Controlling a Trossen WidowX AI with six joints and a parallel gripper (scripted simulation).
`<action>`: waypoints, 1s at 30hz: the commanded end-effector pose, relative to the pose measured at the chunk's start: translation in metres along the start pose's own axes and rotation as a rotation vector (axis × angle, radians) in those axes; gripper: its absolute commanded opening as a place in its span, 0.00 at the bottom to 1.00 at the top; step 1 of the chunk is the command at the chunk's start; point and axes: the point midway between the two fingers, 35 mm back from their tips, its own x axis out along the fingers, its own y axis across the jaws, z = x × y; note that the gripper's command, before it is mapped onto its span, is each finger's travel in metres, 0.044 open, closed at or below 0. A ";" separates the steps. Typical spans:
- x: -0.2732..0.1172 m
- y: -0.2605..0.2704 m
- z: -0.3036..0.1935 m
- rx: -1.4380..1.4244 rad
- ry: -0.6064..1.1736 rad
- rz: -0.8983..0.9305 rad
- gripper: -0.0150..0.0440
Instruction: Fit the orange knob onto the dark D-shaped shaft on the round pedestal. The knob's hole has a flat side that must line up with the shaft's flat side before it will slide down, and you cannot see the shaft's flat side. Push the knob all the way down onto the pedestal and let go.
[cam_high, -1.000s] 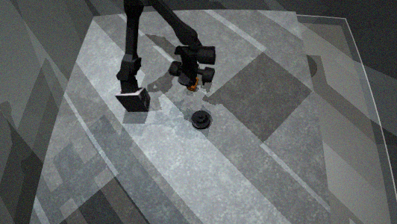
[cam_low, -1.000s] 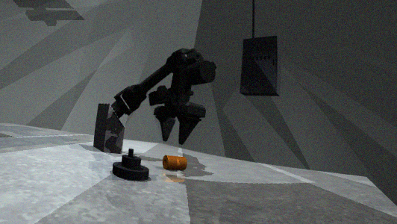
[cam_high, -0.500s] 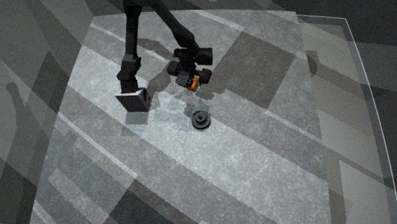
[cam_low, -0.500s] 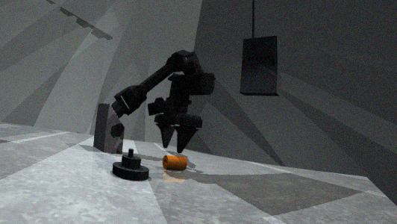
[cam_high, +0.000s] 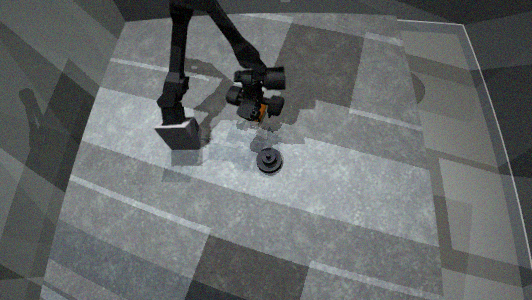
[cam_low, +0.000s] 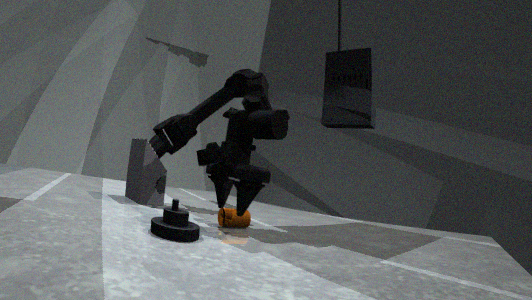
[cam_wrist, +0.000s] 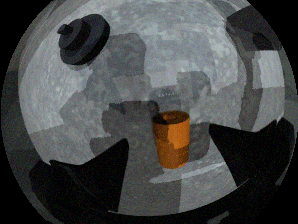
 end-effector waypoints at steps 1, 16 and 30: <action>0.007 -0.002 0.001 0.010 0.002 -0.009 1.00; 0.024 -0.004 0.000 0.010 0.004 -0.010 0.87; 0.024 -0.004 0.000 0.010 0.004 -0.010 0.64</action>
